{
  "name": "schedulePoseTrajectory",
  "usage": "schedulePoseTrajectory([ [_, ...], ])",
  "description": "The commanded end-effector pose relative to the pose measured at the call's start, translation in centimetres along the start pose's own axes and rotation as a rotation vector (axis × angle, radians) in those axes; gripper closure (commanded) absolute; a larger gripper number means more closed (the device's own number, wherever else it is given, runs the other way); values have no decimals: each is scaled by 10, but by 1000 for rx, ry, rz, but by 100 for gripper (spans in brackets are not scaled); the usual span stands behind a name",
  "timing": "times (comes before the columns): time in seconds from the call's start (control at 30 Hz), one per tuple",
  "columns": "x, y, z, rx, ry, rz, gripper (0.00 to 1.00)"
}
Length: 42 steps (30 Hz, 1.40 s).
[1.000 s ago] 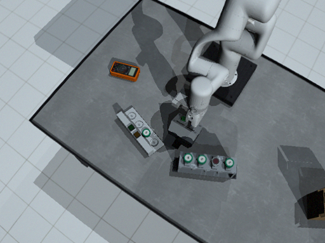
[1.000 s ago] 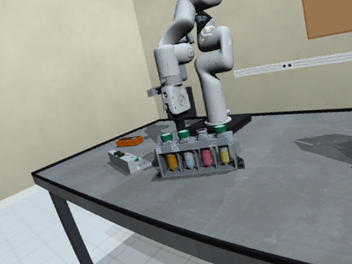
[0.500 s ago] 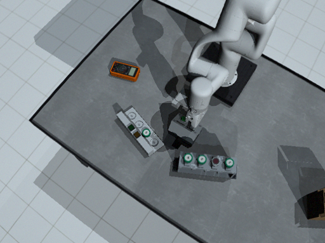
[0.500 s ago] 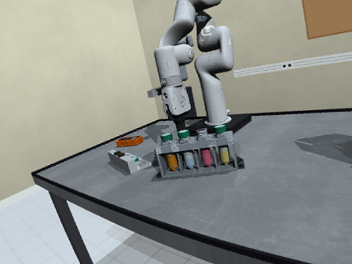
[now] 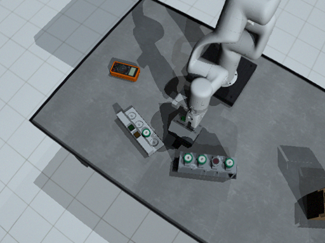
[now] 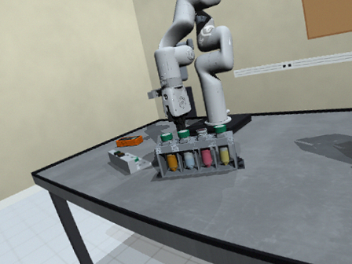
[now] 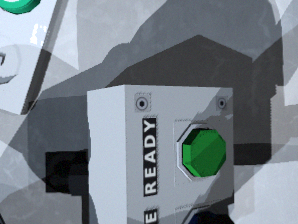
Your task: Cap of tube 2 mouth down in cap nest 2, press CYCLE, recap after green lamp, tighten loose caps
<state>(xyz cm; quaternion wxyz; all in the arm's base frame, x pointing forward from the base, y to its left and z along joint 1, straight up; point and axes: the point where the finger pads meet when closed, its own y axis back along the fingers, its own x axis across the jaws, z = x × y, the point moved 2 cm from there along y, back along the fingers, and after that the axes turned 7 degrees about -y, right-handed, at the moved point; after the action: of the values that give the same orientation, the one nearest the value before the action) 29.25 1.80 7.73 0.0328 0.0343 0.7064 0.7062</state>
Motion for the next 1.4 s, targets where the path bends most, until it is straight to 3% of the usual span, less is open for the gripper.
schedulePoseTrajectory([
  [0.0,-2,0,0,0,0,-5,100],
  [0.63,-2,-5,0,0,0,-5,100],
  [1.0,-2,27,0,0,0,-5,100],
  [1.3,-2,27,0,0,0,-5,100],
  [1.33,-6,26,-7,1,83,-6,0],
  [1.37,-10,26,-14,1,167,-6,0],
])
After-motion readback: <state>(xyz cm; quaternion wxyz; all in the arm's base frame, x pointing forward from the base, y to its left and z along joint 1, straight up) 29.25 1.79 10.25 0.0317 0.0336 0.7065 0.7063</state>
